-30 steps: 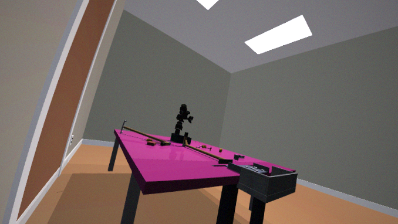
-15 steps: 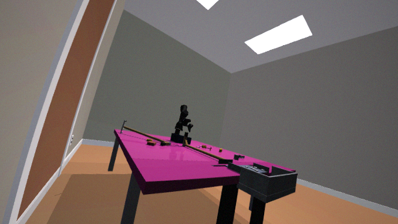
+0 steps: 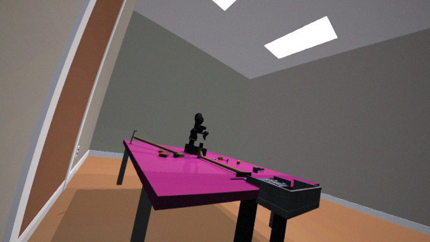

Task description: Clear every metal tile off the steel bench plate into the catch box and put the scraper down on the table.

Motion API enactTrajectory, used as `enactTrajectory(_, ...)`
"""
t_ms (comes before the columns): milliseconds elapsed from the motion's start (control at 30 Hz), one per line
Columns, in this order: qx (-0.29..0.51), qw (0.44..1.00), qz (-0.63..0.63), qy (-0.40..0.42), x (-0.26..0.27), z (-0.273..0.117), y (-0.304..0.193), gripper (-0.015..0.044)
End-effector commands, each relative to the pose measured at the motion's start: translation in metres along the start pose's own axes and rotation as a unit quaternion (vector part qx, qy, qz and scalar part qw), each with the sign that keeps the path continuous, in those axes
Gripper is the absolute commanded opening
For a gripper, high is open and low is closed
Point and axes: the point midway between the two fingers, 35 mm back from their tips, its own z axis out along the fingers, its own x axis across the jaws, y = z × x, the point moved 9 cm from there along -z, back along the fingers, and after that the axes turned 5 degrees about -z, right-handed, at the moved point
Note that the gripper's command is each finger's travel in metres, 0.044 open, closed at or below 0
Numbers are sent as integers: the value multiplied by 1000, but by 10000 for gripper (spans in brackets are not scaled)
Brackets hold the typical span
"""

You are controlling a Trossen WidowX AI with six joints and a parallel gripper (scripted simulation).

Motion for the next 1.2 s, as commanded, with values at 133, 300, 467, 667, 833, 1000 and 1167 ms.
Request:
enactTrajectory(133,-2,1000,-4,3,1,-8,2,440)
enactTrajectory(300,-2,1000,-4,3,1,7,-9,440)
enactTrajectory(467,-2,1000,-3,3,3,19,-20,440)
enactTrajectory(667,-2,1000,-3,3,2,23,-19,440)
enactTrajectory(833,-2,1000,-4,3,2,31,-18,440)
enactTrajectory(1000,-3,1000,-4,3,1,39,-17,440)
enactTrajectory(1167,-3,1000,-4,3,1,47,-17,440)
